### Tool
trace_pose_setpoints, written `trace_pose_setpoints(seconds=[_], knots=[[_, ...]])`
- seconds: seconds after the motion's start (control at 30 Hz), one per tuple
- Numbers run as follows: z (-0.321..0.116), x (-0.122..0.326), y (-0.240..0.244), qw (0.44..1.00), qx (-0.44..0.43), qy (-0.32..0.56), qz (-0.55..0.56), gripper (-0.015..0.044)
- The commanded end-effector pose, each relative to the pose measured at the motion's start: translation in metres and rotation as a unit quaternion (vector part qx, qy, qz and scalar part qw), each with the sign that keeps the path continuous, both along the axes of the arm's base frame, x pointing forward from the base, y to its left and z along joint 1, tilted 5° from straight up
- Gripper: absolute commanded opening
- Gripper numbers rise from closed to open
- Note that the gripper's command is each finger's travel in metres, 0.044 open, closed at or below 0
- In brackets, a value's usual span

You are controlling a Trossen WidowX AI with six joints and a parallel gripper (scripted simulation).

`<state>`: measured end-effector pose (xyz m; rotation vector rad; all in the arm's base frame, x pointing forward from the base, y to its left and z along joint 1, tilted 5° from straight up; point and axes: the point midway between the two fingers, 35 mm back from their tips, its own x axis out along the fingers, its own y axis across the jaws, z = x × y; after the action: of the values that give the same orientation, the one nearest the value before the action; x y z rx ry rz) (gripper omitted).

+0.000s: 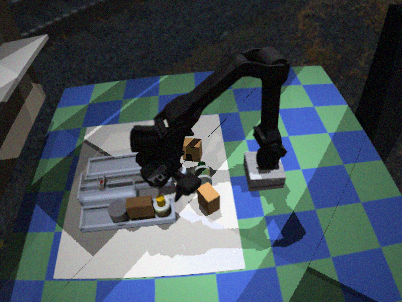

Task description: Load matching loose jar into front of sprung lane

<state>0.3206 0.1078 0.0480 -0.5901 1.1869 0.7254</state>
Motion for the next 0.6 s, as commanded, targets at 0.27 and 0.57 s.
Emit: trace_pose_setpoints(seconds=[0.27, 0.57], knots=[[0.023, -0.031, -0.112, 0.897, -0.05, 0.16, -0.408, 0.044], [-0.009, -0.032, -0.114, 0.897, -0.05, 0.16, -0.408, 0.044]])
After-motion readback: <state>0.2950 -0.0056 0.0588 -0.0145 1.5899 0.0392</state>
